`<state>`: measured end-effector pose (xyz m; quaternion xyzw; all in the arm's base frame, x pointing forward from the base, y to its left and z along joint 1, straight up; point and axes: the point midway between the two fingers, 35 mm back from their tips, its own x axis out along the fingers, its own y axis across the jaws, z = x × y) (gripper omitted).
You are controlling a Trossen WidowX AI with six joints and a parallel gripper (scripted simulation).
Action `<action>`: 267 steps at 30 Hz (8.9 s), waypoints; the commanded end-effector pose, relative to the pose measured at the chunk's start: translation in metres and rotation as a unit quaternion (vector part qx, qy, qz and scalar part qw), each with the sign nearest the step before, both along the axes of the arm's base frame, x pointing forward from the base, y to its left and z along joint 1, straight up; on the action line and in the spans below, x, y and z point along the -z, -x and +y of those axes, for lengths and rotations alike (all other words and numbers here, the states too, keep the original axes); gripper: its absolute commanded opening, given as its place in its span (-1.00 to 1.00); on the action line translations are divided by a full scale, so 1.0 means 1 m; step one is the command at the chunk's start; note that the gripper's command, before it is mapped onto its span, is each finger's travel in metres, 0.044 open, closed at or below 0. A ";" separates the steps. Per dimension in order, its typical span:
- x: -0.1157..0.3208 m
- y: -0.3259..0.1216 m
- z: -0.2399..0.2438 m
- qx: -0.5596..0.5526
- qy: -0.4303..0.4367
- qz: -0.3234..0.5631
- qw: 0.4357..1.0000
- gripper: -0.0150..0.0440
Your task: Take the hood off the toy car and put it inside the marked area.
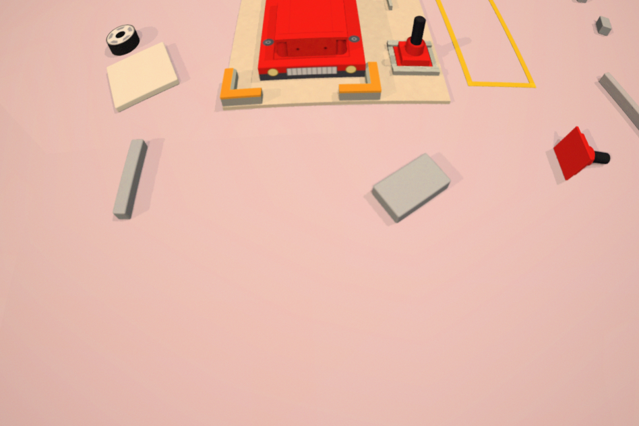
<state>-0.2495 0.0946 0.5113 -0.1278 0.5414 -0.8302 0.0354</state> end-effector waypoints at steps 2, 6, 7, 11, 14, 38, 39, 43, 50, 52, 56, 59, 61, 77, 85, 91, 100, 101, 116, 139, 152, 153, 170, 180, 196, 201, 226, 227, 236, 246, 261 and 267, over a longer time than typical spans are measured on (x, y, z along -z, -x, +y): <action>0.016 -0.009 0.066 0.112 0.071 -0.025 0.991 1.00; 0.032 -0.029 0.118 0.201 0.127 -0.038 0.971 1.00; 0.036 -0.035 0.130 0.223 0.141 -0.040 0.964 1.00; 0.054 -0.068 0.176 0.310 0.197 -0.045 0.929 1.00; 0.069 -0.098 0.206 0.372 0.239 -0.045 0.896 1.00; 0.196 -0.406 0.258 0.698 0.516 0.066 0.491 1.00; 0.202 -0.420 0.252 0.706 0.527 0.075 0.468 1.00; 0.227 -0.472 0.224 0.730 0.565 0.112 0.369 1.00; 0.274 -0.549 0.154 0.745 0.617 0.176 0.184 1.00; 0.287 -0.566 0.129 0.742 0.628 0.194 0.131 1.00; 0.312 -0.592 0.075 0.728 0.644 0.232 0.025 1.00; 0.330 -0.605 0.032 0.710 0.653 0.259 -0.053 1.00; 0.341 -0.610 0.003 0.694 0.657 0.277 -0.103 1.00; 0.407 -0.571 -0.188 0.494 0.657 0.383 -0.421 1.00; 0.409 -0.571 -0.188 0.494 0.657 0.383 -0.421 1.00; 0.415 -0.572 -0.188 0.494 0.657 0.383 -0.421 1.00; 0.423 -0.572 -0.188 0.494 0.657 0.383 -0.421 1.00; 0.424 -0.573 -0.188 0.494 0.657 0.383 -0.421 1.00; 0.437 -0.573 -0.188 0.494 0.657 0.383 -0.421 1.00; 0.458 -0.574 -0.186 0.494 0.657 0.383 -0.421 1.00; 0.463 -0.574 -0.186 0.494 0.657 0.383 -0.421 1.00; 0.464 -0.574 -0.186 0.494 0.657 0.383 -0.421 1.00; 0.472 -0.575 -0.186 0.494 0.657 0.383 -0.421 1.00; 0.477 -0.575 -0.186 0.494 0.657 0.383 -0.421 1.00; 0.476 -0.575 -0.186 0.495 0.658 0.383 -0.418 0.42; 0.474 -0.575 -0.186 0.495 0.658 0.383 -0.418 -0.03; 0.457 -0.575 -0.186 0.495 0.658 0.383 -0.418 -0.49; 0.456 -0.575 -0.186 0.495 0.658 0.383 -0.418 -0.49; 0.451 -0.575 -0.186 0.495 0.658 0.383 -0.418 -0.49; 0.422 -0.575 -0.186 0.495 0.658 0.383 -0.418 -0.49; 0.409 -0.581 -0.147 0.495 0.658 0.384 -0.417 -0.49; 0.408 -0.584 -0.116 0.495 0.659 0.385 -0.416 -0.49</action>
